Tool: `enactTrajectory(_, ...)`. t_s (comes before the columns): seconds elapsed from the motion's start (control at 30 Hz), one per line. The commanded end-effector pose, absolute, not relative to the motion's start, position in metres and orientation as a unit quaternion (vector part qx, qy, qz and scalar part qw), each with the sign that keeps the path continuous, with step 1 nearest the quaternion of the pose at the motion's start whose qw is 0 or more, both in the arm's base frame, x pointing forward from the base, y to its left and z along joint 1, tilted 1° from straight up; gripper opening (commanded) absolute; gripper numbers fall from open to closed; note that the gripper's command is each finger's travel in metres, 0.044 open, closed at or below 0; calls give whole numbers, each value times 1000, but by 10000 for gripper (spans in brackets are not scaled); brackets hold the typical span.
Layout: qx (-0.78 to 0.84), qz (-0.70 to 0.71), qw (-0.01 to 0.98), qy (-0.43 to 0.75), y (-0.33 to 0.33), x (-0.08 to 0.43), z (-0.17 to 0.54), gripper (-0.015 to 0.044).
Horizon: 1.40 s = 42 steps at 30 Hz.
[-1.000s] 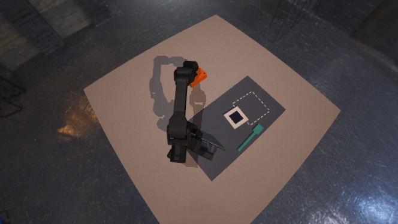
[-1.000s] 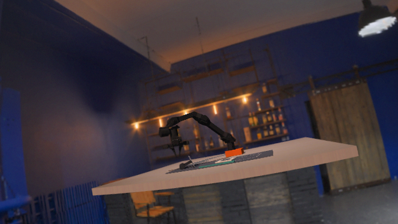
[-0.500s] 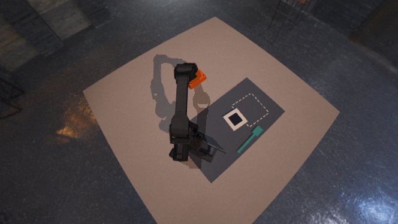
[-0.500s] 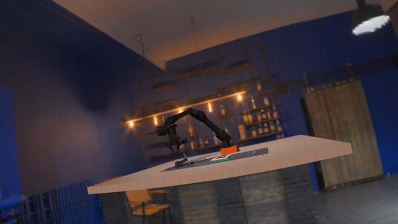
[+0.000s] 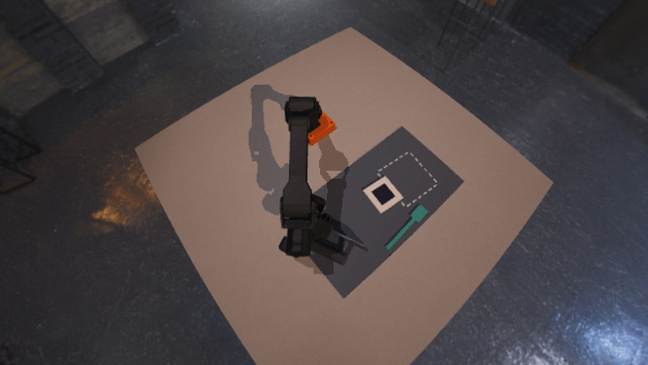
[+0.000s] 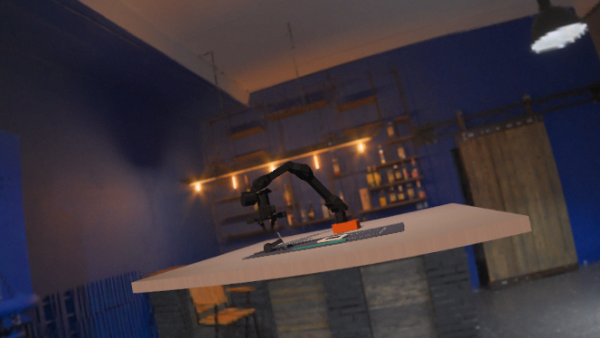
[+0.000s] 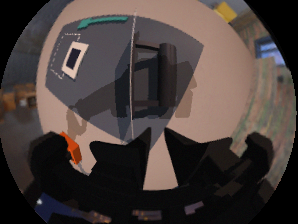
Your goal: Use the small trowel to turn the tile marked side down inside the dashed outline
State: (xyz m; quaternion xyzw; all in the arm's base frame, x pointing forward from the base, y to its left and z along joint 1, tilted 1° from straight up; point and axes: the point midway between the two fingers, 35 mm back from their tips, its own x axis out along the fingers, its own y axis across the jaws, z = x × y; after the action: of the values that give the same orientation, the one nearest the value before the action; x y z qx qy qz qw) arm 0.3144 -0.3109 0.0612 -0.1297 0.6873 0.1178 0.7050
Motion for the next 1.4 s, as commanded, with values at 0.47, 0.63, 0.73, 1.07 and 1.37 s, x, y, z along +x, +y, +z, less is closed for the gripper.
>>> enactTrajectory(0.47,-127,118,706,686,-281,304,61,100)
enactTrajectory(0.63,-127,118,706,686,-273,301,60,100)
enactTrajectory(0.73,-126,119,706,686,-268,299,60,100)
enactTrajectory(1.07,-126,119,706,686,-252,293,60,100)
enactTrajectory(1.37,-125,120,706,686,-234,287,59,100)
